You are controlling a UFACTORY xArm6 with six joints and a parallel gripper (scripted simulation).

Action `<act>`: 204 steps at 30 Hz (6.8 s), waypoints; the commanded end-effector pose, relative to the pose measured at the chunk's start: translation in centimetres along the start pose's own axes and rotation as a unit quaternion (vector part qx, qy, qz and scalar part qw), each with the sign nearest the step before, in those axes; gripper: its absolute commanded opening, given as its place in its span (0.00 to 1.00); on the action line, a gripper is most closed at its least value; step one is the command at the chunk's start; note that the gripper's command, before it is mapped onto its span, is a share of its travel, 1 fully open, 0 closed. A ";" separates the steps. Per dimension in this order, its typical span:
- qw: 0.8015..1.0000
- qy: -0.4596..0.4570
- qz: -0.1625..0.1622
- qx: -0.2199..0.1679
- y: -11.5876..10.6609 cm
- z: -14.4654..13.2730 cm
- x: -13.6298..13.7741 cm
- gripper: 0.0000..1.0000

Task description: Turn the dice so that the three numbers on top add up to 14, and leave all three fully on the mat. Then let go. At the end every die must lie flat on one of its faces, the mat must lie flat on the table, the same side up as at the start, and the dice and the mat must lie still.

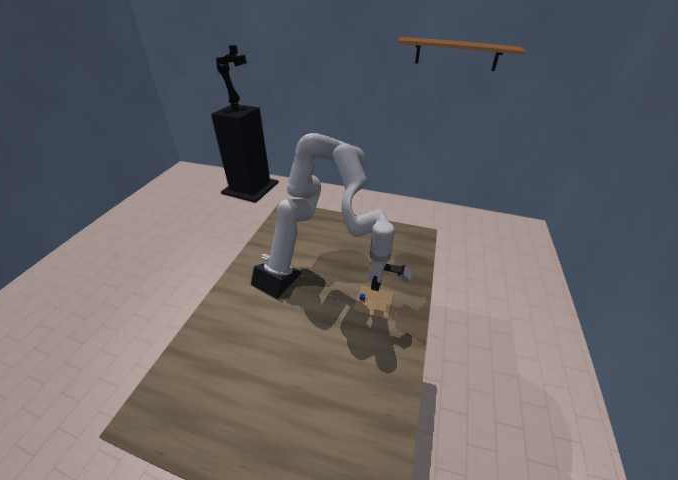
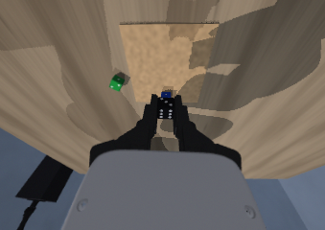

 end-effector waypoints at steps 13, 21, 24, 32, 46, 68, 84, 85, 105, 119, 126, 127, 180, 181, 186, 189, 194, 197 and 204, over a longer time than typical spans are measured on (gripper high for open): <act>1.000 -0.001 0.000 0.002 6.8 0.2 0.0 0.15; 1.000 -0.001 0.000 0.002 7.9 0.2 0.0 0.15; 1.000 0.000 0.000 0.002 8.0 0.2 0.0 0.15; 1.000 0.000 0.000 0.002 8.0 0.2 0.0 0.15; 1.000 0.000 0.000 0.002 8.0 0.2 0.0 0.15; 1.000 -0.001 0.000 0.002 8.0 0.3 0.1 0.15; 1.000 -0.001 0.000 0.002 8.0 0.3 0.1 0.15; 1.000 -0.001 0.000 0.002 8.0 0.3 0.1 0.15; 1.000 -0.001 0.000 0.002 8.1 0.3 0.1 0.15; 1.000 -0.001 0.000 0.002 8.4 0.3 0.1 0.15; 1.000 -0.001 0.000 0.002 8.4 0.3 0.1 0.15; 1.000 -0.001 0.000 0.002 8.4 0.3 0.1 0.15; 1.000 -0.001 0.000 0.002 8.4 0.3 0.1 0.36; 1.000 -0.001 0.000 0.002 8.4 0.3 0.1 0.36; 1.000 -0.001 0.000 0.002 8.1 0.3 0.1 0.36; 1.000 -0.001 0.000 0.002 7.9 0.3 0.1 0.36; 1.000 -0.001 0.000 0.002 6.0 0.3 0.1 0.36; 1.000 -0.001 0.000 0.002 4.4 0.3 0.1 0.36; 1.000 -0.001 0.000 0.002 1.2 0.3 0.1 0.36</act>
Point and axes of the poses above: the point where the finger pads meet when closed, its own y axis out along the fingers, its own x axis across the jaws, z = x × y, the point moved 6 cm from there along -y, back along the fingers, and after that the axes turned 13 degrees about y, right-handed, at the moved point
